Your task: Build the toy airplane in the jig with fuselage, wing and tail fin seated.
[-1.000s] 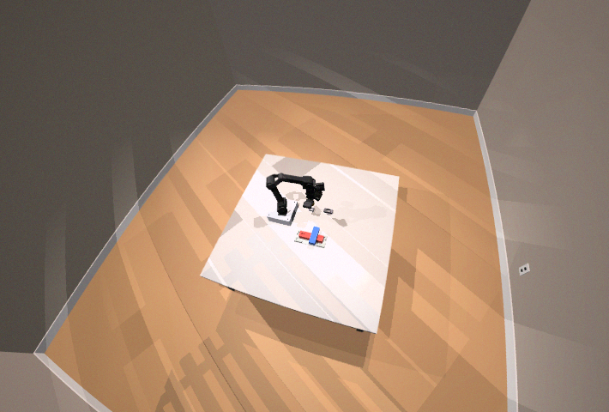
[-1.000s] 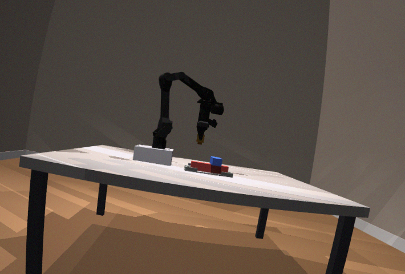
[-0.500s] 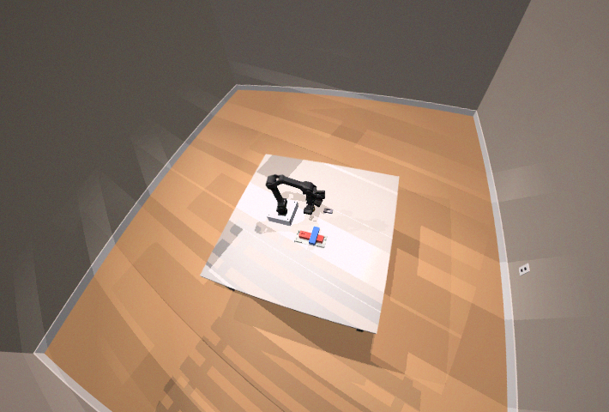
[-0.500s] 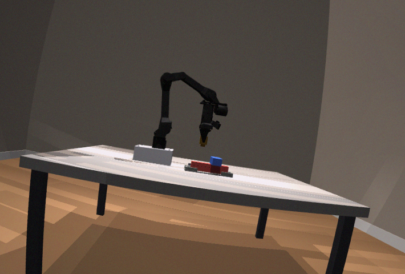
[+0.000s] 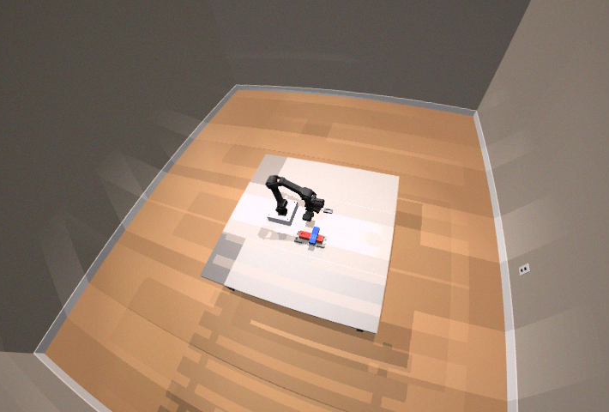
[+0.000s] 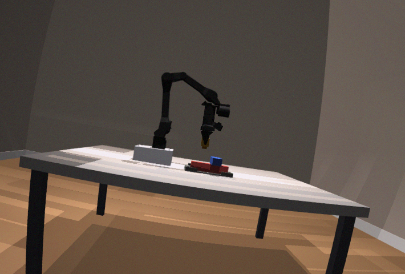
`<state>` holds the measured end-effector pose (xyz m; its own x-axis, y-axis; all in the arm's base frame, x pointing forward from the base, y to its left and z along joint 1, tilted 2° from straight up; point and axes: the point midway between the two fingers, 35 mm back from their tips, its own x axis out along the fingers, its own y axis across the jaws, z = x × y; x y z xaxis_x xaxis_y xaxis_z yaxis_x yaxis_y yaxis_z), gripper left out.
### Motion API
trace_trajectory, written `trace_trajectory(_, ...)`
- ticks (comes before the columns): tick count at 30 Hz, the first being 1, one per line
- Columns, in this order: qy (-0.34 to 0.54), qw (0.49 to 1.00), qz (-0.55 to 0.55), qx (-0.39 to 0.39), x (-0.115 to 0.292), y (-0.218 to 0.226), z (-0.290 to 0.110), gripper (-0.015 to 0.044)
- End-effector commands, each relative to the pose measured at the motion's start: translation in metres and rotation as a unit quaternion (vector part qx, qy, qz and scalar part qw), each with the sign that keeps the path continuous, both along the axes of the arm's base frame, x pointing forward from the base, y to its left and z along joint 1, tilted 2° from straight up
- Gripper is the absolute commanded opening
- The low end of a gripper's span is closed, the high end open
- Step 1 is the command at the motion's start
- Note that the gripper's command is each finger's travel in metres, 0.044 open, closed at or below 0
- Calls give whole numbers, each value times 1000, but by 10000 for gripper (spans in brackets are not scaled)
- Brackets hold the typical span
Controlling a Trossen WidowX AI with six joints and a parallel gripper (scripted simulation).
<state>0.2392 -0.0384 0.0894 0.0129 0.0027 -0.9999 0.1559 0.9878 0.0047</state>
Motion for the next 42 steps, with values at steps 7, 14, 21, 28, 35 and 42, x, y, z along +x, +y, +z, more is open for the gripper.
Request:
trace_trajectory(7, 8, 1000, 4, -4, -8, -34, -10, 0)
trace_trajectory(14, 9, 1000, 5, -5, -15, -56, -15, 0)
trace_trajectory(21, 10, 1000, 6, -6, -24, -76, -19, 0)
trace_trajectory(28, 11, 1000, 7, -6, -36, -96, -23, 0)
trace_trajectory(35, 12, 1000, 8, -7, -48, -115, -28, 0)
trace_trajectory(42, 12, 1000, 8, -7, -50, -116, -28, 65)
